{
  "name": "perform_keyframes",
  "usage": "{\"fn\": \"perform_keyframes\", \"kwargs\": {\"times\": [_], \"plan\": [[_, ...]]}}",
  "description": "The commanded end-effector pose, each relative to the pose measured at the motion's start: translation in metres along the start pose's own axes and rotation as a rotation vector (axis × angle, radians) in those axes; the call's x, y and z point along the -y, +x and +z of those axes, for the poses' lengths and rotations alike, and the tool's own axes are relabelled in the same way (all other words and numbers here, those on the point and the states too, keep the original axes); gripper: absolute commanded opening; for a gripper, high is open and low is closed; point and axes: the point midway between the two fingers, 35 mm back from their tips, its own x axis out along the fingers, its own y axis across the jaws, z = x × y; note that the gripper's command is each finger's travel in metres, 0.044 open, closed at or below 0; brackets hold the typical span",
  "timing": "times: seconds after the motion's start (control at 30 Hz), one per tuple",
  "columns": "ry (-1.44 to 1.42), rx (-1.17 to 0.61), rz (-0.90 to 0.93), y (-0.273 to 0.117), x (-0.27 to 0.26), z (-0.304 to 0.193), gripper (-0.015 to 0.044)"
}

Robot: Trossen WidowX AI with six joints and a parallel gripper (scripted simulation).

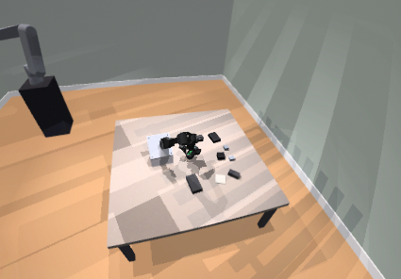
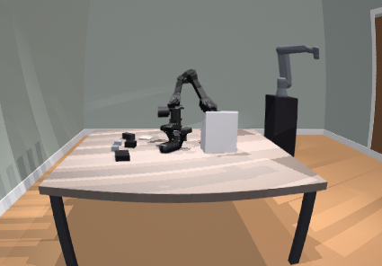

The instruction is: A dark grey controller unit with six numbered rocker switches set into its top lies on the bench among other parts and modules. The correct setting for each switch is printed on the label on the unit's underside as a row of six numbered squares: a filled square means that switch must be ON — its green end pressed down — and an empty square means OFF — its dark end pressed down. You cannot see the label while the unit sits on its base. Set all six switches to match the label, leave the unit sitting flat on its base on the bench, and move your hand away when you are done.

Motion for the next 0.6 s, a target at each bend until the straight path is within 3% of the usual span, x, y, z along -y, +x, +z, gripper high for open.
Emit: {"fn": "perform_keyframes", "kwargs": {"times": [0.0, 0.57], "plan": [[0.016, 0.009, -0.011, -0.001, 0.009, 0.006, 0.0000], [0.016, 0.010, -0.012, -0.001, 0.020, 0.015, 0.0000]]}}
